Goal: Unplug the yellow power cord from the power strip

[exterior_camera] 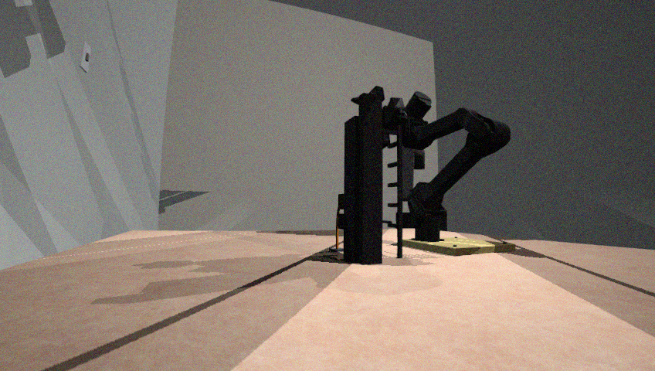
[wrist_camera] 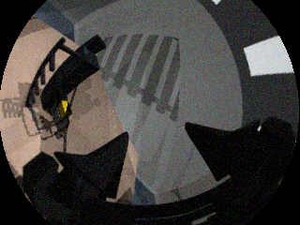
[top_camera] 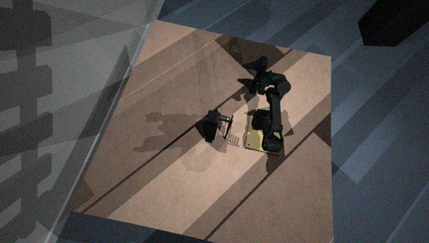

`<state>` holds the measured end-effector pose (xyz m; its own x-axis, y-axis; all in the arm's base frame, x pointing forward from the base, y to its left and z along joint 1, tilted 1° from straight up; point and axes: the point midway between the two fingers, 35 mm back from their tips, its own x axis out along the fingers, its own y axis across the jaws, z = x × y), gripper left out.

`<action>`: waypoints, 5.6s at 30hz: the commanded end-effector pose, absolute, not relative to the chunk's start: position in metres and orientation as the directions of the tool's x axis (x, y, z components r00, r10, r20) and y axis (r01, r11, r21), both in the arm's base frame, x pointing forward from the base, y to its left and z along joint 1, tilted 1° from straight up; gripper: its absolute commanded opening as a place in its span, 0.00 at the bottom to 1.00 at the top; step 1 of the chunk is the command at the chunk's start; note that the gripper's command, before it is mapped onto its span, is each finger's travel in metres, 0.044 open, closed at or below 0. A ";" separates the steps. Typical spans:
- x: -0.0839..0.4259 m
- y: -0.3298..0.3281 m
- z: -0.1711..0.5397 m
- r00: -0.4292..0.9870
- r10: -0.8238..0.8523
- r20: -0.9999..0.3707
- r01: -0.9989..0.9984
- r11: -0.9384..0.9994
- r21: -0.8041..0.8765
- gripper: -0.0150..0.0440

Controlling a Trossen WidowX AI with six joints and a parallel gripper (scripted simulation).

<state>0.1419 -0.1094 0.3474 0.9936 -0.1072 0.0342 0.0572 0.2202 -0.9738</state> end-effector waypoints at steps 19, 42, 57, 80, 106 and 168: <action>0.249 -0.192 0.320 0.982 -0.160 -0.098 0.188 0.825 0.534 0.53; 0.299 -0.116 0.190 0.591 0.032 -0.806 0.807 -0.013 0.591 0.53; 0.256 -0.055 0.152 0.011 -0.002 -1.000 0.976 -0.216 0.011 0.53; 0.259 -0.044 0.153 0.011 -0.001 -1.000 0.976 -0.216 0.011 0.53; 0.265 -0.016 0.146 0.012 0.002 -1.000 0.976 -0.216 0.011 0.53; 0.258 -0.053 0.142 0.011 -0.002 -1.000 0.976 -0.216 0.011 0.52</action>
